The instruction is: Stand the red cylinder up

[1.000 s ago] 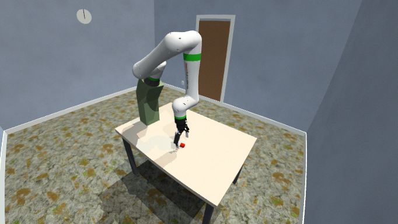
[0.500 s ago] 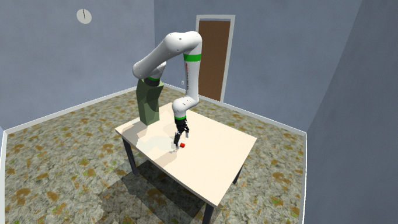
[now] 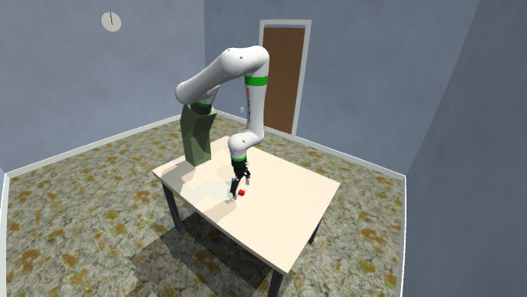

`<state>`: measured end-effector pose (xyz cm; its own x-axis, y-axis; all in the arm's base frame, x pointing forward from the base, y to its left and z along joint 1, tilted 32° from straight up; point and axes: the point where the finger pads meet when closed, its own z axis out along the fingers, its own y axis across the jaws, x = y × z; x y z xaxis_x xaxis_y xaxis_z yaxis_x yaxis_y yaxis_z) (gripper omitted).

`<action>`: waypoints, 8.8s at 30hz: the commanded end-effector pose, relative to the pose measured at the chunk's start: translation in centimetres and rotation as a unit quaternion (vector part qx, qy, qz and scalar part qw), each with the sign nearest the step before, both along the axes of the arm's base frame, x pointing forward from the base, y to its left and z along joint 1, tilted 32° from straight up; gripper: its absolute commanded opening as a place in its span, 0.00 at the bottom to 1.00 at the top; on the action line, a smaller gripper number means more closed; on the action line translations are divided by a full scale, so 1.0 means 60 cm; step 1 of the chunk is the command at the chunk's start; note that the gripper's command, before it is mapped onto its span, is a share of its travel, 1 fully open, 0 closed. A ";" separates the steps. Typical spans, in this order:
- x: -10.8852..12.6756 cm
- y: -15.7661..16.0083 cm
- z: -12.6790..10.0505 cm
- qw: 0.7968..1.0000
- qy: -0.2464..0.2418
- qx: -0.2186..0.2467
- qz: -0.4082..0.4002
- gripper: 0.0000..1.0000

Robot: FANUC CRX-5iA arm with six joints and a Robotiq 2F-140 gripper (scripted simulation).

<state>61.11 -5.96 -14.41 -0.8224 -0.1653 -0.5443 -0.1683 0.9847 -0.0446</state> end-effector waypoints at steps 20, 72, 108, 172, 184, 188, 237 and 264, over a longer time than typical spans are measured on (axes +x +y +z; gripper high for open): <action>0.000 0.001 0.000 0.999 0.006 -0.034 -0.022 0.19; -0.024 0.002 0.038 0.999 0.006 -0.034 -0.022 0.19; -0.024 0.001 0.039 0.975 0.003 -0.152 0.164 0.19; -0.020 -0.006 0.033 0.742 -0.071 -0.311 0.590 0.19; -0.023 -0.008 0.038 0.739 -0.086 -0.297 0.599 0.19; -0.022 -0.008 0.036 0.738 -0.089 -0.292 0.601 0.19; -0.014 -0.021 0.023 0.685 -0.264 -0.067 0.676 0.19; -0.013 -0.027 0.025 0.656 -0.319 0.004 0.684 0.19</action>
